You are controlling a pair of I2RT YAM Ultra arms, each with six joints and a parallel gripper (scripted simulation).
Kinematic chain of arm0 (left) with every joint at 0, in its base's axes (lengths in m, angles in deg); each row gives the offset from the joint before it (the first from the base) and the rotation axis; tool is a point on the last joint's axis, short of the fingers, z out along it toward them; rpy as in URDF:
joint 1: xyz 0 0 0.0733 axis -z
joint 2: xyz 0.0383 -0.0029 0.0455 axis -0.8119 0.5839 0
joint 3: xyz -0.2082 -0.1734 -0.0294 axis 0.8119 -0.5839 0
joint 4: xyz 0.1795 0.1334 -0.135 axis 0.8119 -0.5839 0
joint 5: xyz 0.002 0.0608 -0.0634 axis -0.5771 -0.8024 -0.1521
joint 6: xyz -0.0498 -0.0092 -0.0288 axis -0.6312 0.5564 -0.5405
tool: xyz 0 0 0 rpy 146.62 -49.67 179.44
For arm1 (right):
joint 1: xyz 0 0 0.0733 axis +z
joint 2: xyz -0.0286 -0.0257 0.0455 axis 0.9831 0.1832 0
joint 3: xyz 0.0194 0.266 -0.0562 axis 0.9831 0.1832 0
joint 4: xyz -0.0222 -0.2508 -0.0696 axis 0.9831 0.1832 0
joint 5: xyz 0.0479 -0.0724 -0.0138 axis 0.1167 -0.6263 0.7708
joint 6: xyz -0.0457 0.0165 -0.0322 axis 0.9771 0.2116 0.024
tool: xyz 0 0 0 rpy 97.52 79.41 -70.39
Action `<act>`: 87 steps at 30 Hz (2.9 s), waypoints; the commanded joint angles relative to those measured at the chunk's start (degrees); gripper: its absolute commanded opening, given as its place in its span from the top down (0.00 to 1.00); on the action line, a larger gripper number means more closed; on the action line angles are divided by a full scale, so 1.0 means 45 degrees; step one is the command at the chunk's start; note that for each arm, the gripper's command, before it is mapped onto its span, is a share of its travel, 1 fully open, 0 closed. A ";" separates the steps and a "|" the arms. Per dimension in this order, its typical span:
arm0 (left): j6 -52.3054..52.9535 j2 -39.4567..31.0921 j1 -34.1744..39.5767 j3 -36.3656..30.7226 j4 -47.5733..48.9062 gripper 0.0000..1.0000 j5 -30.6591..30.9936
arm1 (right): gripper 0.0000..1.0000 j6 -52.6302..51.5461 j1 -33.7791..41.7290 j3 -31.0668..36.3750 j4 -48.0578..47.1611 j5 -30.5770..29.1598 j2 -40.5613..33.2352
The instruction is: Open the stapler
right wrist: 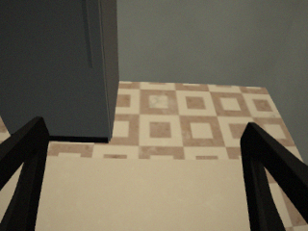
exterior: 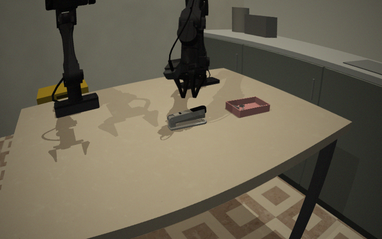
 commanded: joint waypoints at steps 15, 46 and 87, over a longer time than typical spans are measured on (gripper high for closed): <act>0.5607 0.3889 0.0150 0.6022 -0.6929 0.54 0.0191 | 0.00 -0.0144 -0.0115 0.0212 -0.0051 0.0172 -0.0162; 0.5816 0.5141 0.0256 0.6321 -0.6448 0.54 0.0115 | 0.00 -0.0144 -0.0115 0.0212 -0.0051 0.0172 -0.0162; 0.5901 0.5313 0.0152 0.5764 -0.5744 1.00 0.0116 | 0.00 -0.0143 -0.0038 0.0074 -0.0052 0.0176 -0.0059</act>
